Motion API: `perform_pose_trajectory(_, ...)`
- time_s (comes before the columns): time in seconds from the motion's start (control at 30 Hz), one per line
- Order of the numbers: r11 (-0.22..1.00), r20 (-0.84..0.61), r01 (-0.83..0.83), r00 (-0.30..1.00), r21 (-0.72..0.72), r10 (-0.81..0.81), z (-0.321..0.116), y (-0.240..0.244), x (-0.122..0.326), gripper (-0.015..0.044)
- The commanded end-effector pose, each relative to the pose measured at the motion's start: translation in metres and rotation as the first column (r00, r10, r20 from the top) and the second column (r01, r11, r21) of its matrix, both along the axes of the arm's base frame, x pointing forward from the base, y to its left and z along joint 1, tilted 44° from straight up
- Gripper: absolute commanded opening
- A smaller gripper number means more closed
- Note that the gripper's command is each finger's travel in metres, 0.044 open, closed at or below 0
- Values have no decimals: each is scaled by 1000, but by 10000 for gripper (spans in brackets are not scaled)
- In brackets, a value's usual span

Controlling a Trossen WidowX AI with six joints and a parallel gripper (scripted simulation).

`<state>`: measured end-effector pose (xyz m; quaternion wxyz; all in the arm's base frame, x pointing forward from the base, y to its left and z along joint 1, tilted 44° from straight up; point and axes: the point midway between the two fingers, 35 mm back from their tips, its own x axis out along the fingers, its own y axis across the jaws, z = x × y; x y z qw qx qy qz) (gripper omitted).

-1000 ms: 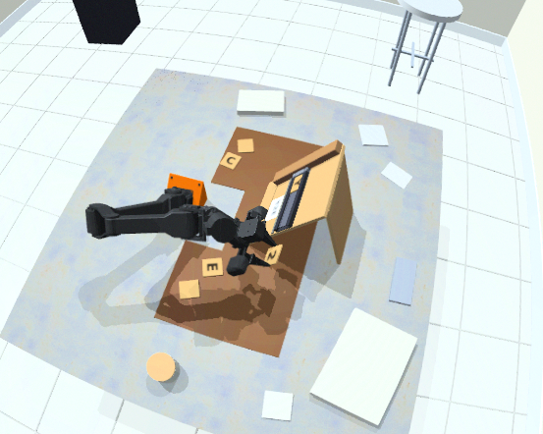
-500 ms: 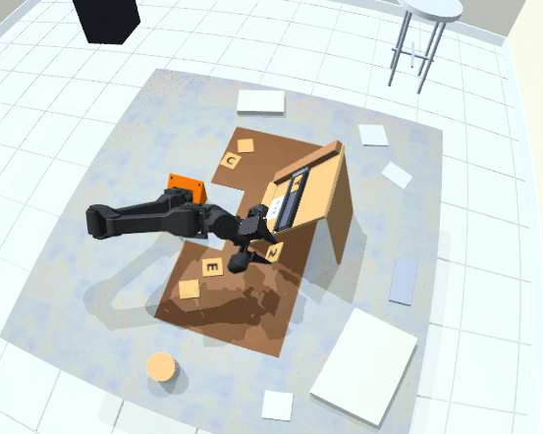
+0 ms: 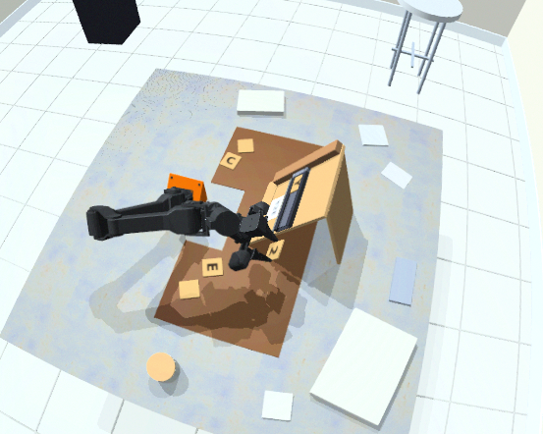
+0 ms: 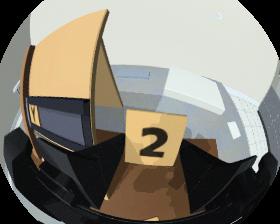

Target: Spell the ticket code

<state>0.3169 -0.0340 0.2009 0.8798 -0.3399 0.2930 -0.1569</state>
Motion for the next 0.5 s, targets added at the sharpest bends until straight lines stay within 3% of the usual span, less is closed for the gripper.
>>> perform_pose_trajectory(0.0, 1000, 3, 6, 1000, 3, -6, -2, 1, 0, 0)
perform_pose_trajectory(0.47, 1000, 3, 6, 1000, 3, -6, -7, 6, 1, 0)
